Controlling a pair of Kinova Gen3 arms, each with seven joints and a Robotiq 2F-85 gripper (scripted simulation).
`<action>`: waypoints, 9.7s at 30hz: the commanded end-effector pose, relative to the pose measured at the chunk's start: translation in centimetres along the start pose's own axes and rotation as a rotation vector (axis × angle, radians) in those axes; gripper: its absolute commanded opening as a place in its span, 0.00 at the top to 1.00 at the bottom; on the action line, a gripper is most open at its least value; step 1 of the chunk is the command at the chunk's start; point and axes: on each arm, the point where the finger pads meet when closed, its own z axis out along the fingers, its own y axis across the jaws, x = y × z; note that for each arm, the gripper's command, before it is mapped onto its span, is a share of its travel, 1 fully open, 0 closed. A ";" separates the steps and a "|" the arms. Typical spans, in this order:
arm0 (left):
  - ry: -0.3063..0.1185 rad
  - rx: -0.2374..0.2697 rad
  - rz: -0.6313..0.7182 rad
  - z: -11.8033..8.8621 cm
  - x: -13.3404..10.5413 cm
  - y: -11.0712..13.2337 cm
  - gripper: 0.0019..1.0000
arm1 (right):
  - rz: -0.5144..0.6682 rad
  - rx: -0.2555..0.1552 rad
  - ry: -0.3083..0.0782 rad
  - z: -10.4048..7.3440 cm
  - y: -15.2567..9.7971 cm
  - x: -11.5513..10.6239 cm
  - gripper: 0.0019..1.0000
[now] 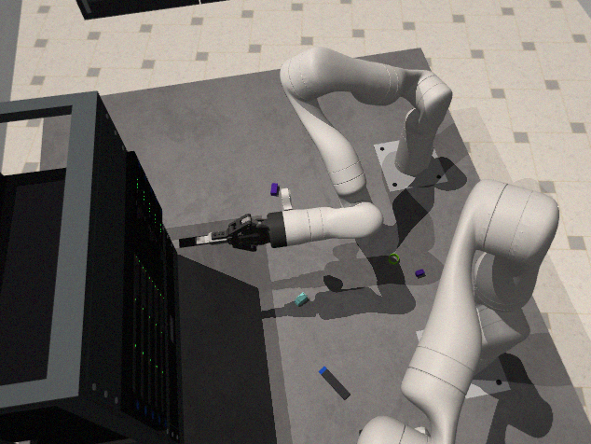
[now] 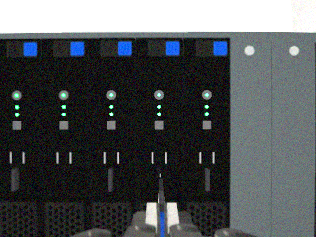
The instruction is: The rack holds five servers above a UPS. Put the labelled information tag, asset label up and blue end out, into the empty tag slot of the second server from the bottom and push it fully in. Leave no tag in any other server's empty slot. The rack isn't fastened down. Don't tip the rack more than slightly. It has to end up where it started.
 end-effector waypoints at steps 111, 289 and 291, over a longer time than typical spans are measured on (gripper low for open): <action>-0.001 -0.001 0.000 0.0 0.0 0.0 0.61 | 0.002 0.003 0.000 4.7 -0.2 0.0 0.99; -0.001 -0.001 0.000 0.0 0.0 0.0 0.61 | 0.003 0.002 0.000 7.6 -0.2 0.0 0.99; -0.001 -0.001 0.000 0.0 0.0 0.0 0.61 | 0.003 0.002 0.000 7.7 -0.2 0.0 0.99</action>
